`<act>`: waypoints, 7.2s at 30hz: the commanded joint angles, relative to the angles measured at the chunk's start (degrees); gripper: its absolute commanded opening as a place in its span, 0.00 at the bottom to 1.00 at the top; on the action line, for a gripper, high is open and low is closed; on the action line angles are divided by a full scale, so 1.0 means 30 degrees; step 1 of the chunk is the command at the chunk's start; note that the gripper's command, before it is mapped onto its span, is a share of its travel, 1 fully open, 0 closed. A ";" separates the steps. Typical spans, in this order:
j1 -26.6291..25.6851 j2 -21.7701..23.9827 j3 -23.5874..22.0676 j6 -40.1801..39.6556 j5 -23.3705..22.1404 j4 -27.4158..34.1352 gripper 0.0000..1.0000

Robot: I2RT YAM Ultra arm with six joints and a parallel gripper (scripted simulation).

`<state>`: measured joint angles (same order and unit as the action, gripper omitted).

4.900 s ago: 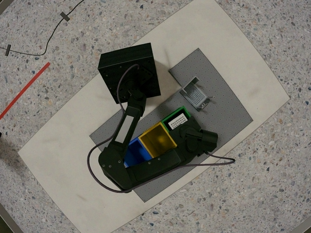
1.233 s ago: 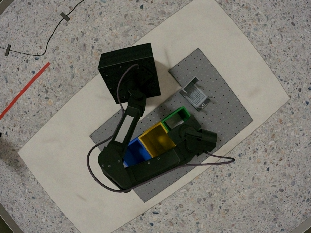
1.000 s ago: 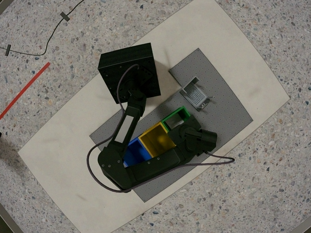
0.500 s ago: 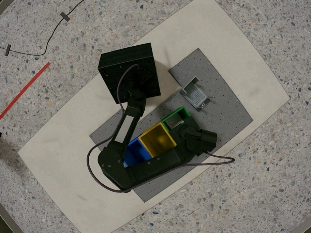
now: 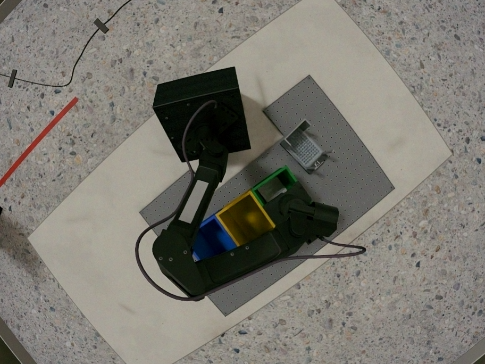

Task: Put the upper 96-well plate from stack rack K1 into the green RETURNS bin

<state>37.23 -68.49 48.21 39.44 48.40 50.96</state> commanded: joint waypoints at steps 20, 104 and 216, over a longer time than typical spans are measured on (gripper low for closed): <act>0.0103 0.0753 0.0643 -0.0108 -0.0046 -0.0161 0.82; 0.5290 -0.0644 0.4633 0.7747 0.1187 0.9042 0.82; 1.0034 -0.8088 0.5294 1.5176 0.0631 0.7542 0.82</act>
<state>65.65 -94.41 62.19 84.47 49.82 73.36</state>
